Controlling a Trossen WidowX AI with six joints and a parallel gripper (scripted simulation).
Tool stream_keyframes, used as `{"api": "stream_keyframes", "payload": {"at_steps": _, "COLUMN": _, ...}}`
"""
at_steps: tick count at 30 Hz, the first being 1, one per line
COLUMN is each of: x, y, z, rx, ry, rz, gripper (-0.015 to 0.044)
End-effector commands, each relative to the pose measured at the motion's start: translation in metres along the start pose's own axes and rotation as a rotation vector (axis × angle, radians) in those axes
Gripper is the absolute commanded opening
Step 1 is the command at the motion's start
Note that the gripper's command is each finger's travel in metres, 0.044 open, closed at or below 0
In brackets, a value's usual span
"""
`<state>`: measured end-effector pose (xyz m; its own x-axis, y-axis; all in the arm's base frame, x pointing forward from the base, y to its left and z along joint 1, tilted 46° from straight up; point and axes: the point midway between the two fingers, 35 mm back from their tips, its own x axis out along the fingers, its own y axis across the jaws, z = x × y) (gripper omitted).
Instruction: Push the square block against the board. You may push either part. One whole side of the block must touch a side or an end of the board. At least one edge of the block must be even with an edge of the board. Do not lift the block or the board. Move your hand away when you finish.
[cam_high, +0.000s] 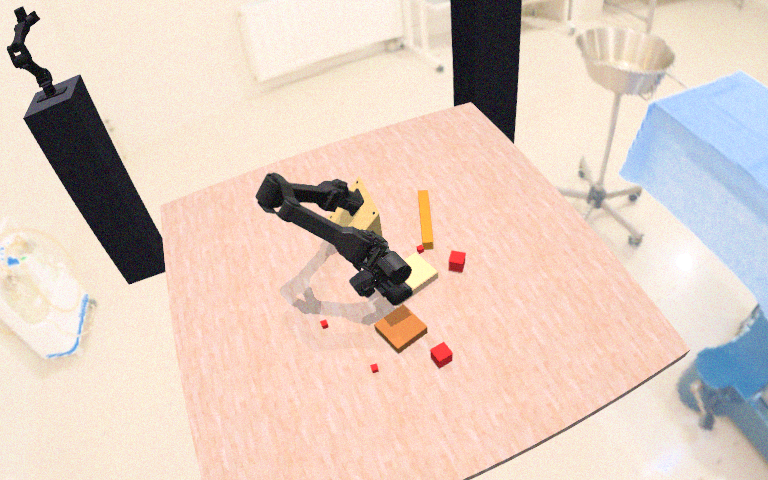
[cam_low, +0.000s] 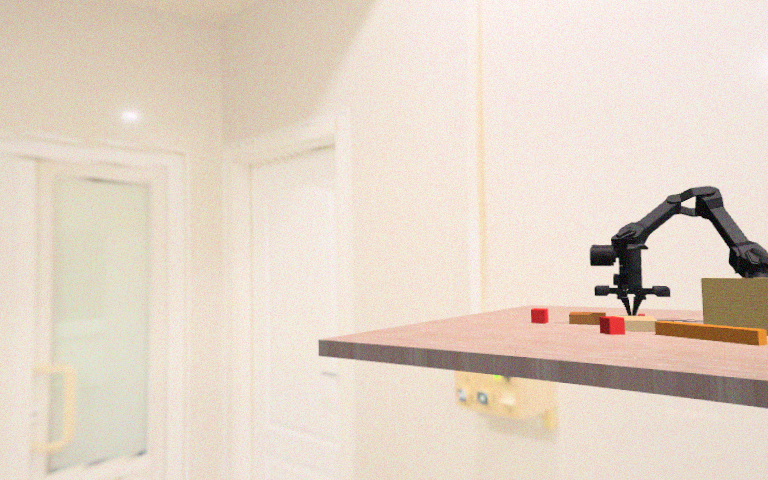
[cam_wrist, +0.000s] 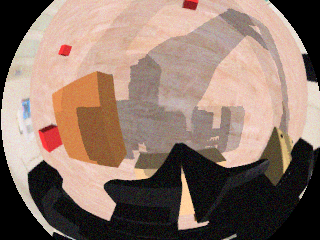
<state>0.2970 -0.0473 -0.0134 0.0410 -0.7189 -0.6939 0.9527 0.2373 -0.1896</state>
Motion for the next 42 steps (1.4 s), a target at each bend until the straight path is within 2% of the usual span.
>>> {"api": "stream_keyframes", "payload": {"at_steps": 1, "x": 0.002, "y": -0.002, "z": -0.003, "rx": 0.0, "ry": 0.011, "rz": -0.007, "gripper": 0.0}}
{"api": "stream_keyframes", "payload": {"at_steps": 42, "x": 0.0, "y": 0.0, "z": 0.041, "rx": 0.003, "ry": 0.016, "rz": -0.01, "gripper": 0.0}}
